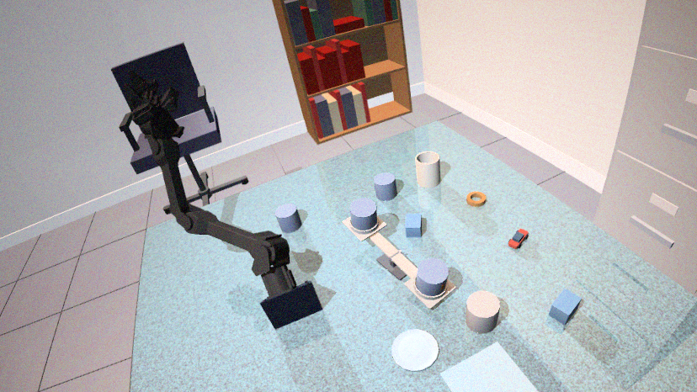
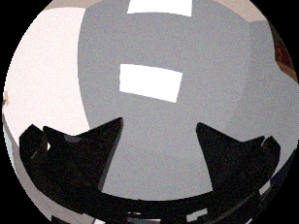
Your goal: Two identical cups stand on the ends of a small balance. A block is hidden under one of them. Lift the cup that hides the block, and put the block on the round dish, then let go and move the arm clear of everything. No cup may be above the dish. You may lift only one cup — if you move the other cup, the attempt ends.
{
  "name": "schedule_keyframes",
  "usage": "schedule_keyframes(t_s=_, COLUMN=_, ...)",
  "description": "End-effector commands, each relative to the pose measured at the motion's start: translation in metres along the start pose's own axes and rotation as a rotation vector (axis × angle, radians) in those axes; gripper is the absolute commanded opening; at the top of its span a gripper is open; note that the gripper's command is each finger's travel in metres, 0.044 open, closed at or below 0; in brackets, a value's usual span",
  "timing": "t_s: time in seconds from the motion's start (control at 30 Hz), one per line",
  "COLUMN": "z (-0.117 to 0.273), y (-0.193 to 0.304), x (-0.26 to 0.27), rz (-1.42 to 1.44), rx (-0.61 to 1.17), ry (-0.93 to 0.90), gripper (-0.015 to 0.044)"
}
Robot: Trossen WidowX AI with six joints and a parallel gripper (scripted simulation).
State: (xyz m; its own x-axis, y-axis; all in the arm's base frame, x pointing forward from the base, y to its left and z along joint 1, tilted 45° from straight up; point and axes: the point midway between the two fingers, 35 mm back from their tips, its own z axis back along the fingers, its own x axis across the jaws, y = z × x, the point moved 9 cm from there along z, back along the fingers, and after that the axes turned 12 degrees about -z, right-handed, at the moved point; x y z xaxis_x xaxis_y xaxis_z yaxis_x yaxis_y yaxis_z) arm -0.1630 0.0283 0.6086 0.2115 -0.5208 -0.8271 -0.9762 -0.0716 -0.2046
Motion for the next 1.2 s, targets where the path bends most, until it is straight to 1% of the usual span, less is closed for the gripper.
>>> schedule_keyframes(t_s=0.0, z=0.0, y=-0.001, x=0.0, rz=0.001, rx=-0.001, ry=0.0, gripper=0.0426)
schedule_keyframes(t_s=0.03, z=-0.001, y=-0.002, x=0.001, rz=0.004, rx=-0.006, ry=-0.001, gripper=0.044)
schedule_keyframes(t_s=0.13, z=-0.005, y=-0.015, x=0.004, rz=0.025, rx=-0.035, ry=-0.007, gripper=0.044)
schedule_keyframes(t_s=0.43, z=-0.023, y=-0.076, x=0.028, rz=0.131, rx=-0.186, ry=-0.058, gripper=0.044)
schedule_keyframes(t_s=0.97, z=-0.049, y=-0.171, x=0.095, rz=0.302, rx=-0.451, ry=-0.234, gripper=0.044)
schedule_keyframes(t_s=1.17, z=-0.054, y=-0.177, x=0.108, rz=0.344, rx=-0.405, ry=-0.279, gripper=0.044)
